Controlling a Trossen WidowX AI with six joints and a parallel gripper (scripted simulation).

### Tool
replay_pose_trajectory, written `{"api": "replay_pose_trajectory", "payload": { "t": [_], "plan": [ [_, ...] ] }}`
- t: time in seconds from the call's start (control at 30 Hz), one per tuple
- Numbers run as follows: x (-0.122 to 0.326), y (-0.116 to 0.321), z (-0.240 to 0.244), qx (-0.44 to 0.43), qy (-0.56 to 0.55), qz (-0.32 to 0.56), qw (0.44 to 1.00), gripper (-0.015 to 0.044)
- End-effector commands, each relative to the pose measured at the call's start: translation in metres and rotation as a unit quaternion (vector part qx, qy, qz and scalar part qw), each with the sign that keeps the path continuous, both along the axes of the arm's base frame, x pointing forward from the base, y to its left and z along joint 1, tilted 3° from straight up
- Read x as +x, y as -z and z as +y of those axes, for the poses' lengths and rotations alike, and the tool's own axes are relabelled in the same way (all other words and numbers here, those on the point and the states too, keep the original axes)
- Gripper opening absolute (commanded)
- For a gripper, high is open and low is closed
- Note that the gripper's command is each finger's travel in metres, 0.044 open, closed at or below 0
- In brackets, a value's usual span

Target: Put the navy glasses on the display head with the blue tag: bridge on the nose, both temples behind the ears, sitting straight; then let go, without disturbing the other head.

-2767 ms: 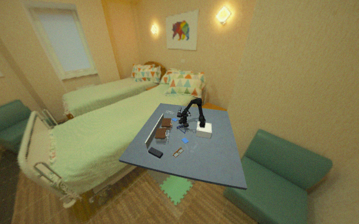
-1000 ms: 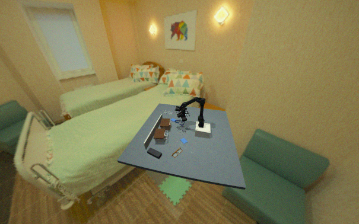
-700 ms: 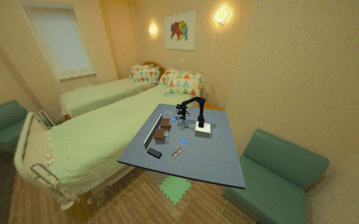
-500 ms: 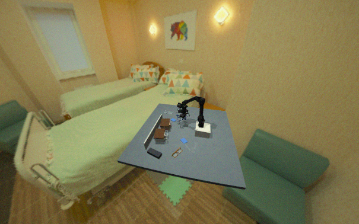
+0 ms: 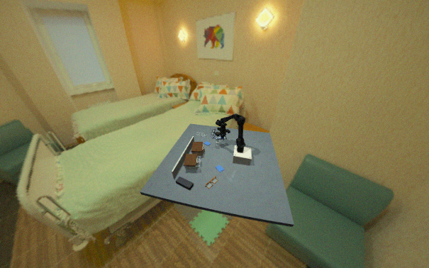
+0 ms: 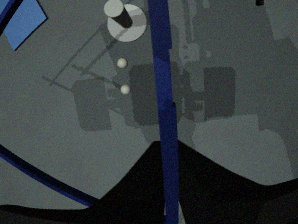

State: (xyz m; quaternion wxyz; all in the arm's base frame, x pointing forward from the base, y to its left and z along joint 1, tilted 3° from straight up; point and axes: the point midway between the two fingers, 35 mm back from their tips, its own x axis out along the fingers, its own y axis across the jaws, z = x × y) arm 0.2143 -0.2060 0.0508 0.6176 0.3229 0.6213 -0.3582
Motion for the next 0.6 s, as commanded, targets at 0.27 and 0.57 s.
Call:
{"api": "replay_pose_trajectory", "payload": {
  "t": [0.27, 0.57],
  "plan": [
    [-0.01, 0.009, -0.017, -0.005, 0.076, -0.001, 0.997, 0.0],
    [-0.012, 0.059, -0.018, -0.005, 0.076, -0.001, 0.997, 0.0]
  ]
}}
